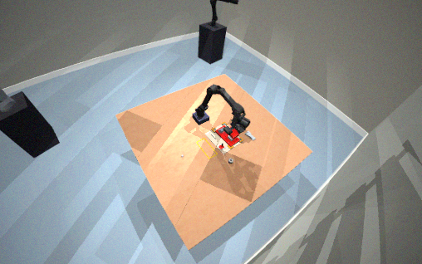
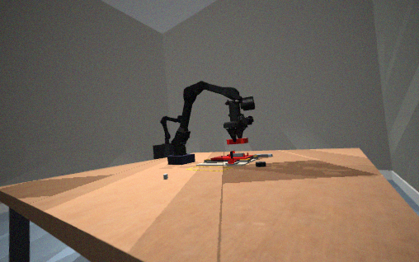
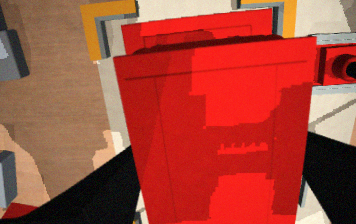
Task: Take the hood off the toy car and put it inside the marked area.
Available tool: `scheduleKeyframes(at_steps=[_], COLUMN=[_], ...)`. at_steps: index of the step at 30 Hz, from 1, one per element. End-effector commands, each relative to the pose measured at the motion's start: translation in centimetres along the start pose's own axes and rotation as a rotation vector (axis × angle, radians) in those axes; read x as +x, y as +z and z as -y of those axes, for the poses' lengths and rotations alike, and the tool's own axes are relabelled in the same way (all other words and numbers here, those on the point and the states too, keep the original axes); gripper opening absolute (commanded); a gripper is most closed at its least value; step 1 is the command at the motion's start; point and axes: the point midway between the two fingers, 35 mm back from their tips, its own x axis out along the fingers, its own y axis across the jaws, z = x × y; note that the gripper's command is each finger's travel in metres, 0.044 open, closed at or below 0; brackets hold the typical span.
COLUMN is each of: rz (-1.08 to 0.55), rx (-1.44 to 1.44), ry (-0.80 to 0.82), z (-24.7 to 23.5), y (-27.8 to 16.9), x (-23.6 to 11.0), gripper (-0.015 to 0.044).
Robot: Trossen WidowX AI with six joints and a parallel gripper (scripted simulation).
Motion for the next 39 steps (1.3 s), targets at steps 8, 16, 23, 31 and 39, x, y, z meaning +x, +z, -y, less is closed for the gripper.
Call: scheduleKeyframes(at_steps=[8, 16, 23, 31, 39], rz=[0.0, -0.001, -0.002, -0.003, -0.005], rx=[0.007, 0.006, 0.005, 0.003, 0.002], ry=[-0.002, -0.006, -0.01, -0.014, -0.018], z=[3.8, 7.8, 11.2, 15.0, 18.5], y=[-0.2, -0.6, -1.2, -2.4, -4.1], x=[0.1, -0.1, -0.2, -0.4, -0.6], gripper=[0.0, 0.0, 0.0, 0.0, 0.0])
